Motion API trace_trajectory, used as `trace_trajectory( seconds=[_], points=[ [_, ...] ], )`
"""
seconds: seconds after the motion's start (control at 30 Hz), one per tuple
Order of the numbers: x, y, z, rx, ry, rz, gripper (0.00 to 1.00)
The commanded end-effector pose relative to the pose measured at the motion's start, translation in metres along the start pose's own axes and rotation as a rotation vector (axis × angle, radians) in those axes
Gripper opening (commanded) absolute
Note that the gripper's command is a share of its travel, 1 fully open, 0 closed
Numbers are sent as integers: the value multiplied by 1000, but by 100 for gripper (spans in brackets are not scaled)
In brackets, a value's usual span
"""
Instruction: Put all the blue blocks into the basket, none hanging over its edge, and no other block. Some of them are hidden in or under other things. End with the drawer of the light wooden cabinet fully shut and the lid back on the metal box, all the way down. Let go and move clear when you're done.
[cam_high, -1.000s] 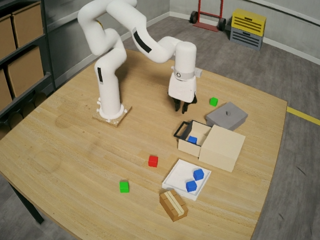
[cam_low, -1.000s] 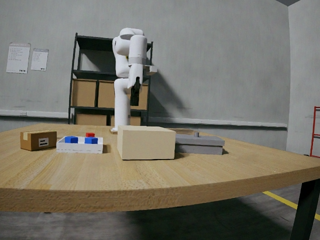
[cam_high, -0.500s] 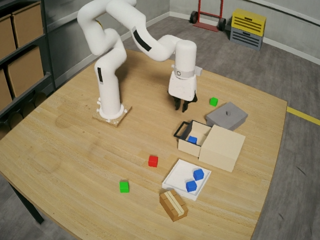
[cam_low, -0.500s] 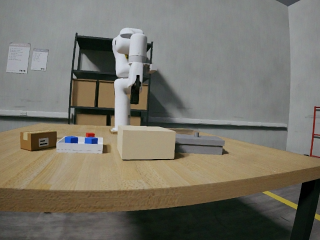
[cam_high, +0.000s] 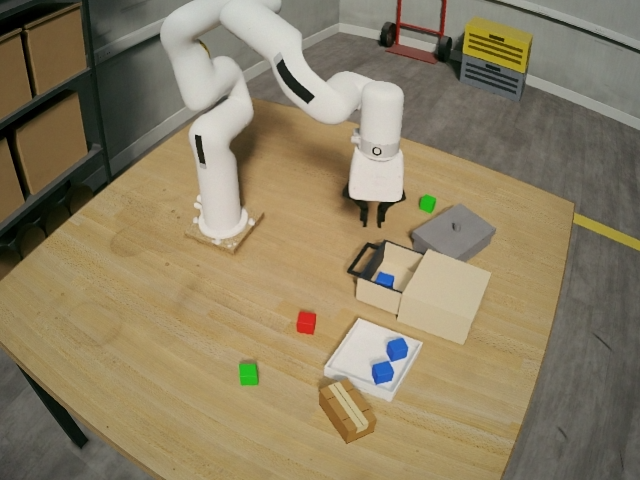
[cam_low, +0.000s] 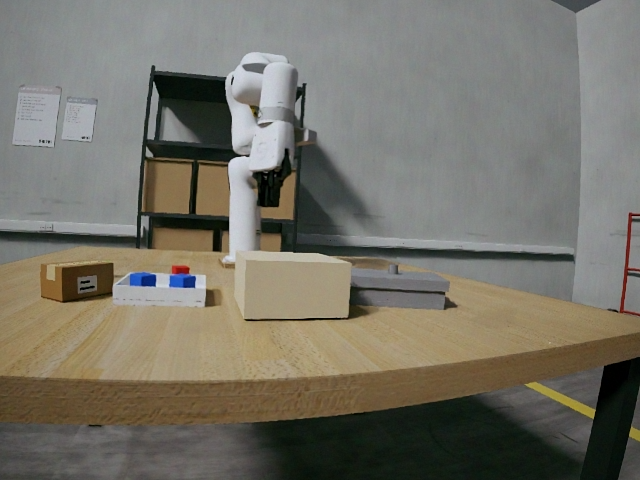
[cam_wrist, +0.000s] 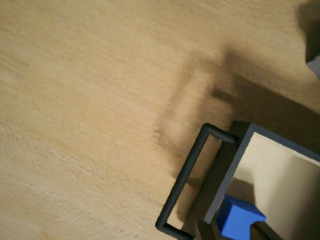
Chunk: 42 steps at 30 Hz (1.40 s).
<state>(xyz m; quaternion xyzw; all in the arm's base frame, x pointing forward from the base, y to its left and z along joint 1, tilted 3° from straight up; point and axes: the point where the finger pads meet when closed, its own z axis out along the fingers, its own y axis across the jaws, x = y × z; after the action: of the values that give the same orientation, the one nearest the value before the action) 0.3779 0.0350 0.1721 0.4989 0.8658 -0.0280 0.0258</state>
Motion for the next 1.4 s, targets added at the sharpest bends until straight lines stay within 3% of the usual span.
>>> trace_trajectory(
  seconds=[0.0, 0.43, 0.5, 0.53, 0.7, 1.13, 1.17, 1.37],
  points=[
    [-9, 11, -1, -9, 20, -278, 24],
    [-32, 37, 1, -10, -5, -849, 24],
    [-32, 37, 1, -10, -5, -849, 24],
    [-32, 38, 1, -12, -1, -981, 24],
    [-33, 39, 1, -20, 18, -1180, 24],
    [-33, 39, 1, -21, 22, -1197, 24],
    [-33, 39, 1, -21, 22, -1197, 62],
    [-33, 39, 1, -21, 22, -1197, 62]
  ],
)
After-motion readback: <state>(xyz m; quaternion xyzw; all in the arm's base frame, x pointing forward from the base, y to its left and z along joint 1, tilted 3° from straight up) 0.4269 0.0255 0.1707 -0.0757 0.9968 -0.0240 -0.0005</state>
